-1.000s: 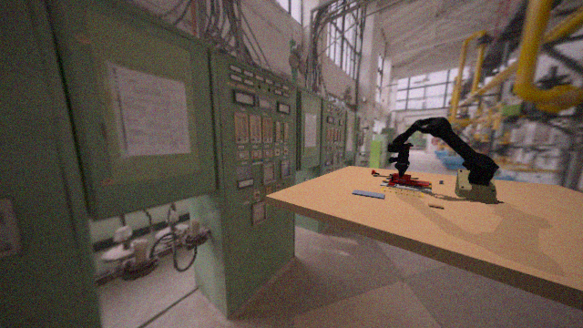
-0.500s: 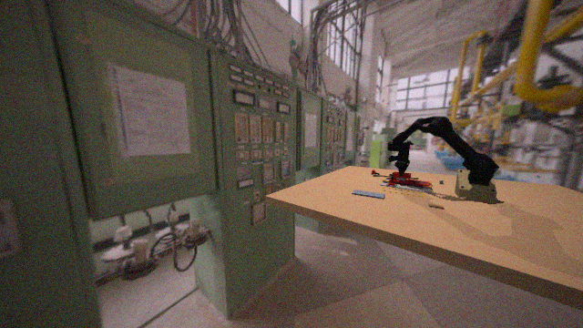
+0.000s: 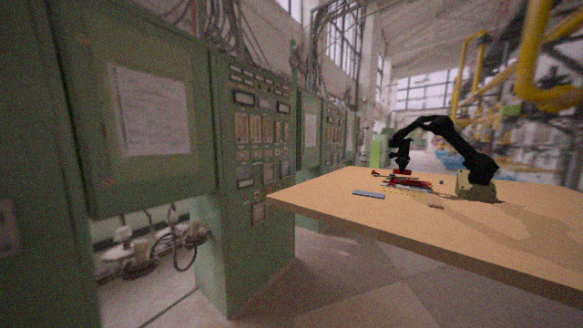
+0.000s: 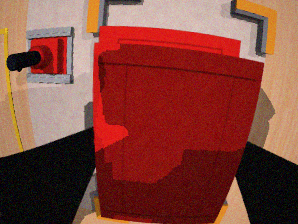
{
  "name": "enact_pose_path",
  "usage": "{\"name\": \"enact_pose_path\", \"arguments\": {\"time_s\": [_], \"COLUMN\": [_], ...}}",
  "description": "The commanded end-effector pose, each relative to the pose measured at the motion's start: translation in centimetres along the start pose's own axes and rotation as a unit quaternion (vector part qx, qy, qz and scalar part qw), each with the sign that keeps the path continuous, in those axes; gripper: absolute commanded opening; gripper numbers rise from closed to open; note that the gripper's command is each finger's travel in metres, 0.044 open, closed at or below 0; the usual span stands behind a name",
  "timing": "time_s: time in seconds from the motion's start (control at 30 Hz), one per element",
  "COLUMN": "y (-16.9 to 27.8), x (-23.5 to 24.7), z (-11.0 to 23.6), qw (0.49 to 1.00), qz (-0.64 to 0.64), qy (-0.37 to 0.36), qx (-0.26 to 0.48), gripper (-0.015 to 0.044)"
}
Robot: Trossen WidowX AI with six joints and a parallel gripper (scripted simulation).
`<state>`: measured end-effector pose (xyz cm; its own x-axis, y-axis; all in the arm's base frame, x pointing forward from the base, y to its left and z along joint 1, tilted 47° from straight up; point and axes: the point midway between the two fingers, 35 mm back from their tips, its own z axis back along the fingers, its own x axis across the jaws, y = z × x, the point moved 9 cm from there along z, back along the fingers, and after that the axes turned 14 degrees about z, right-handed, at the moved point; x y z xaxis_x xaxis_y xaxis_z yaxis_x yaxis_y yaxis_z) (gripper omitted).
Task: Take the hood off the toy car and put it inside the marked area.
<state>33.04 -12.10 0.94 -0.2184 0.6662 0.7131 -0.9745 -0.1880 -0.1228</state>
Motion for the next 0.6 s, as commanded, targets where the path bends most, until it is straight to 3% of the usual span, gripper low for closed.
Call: {"name": "enact_pose_path", "arguments": {"time_s": [0.0, 0.2, 0.57], "y": [0.0, -0.1, -1.7], "x": [0.0, 0.2, 4.7], "z": [2.0, 2.1, 2.7], "qw": [1.0, 1.0, 1.0], "qz": [0.004, -0.001, -0.001], "qy": [0.004, 0.002, 0.007], "qx": [-0.003, -0.003, -0.002], "gripper": [0.0, 0.0, 0.0]}}
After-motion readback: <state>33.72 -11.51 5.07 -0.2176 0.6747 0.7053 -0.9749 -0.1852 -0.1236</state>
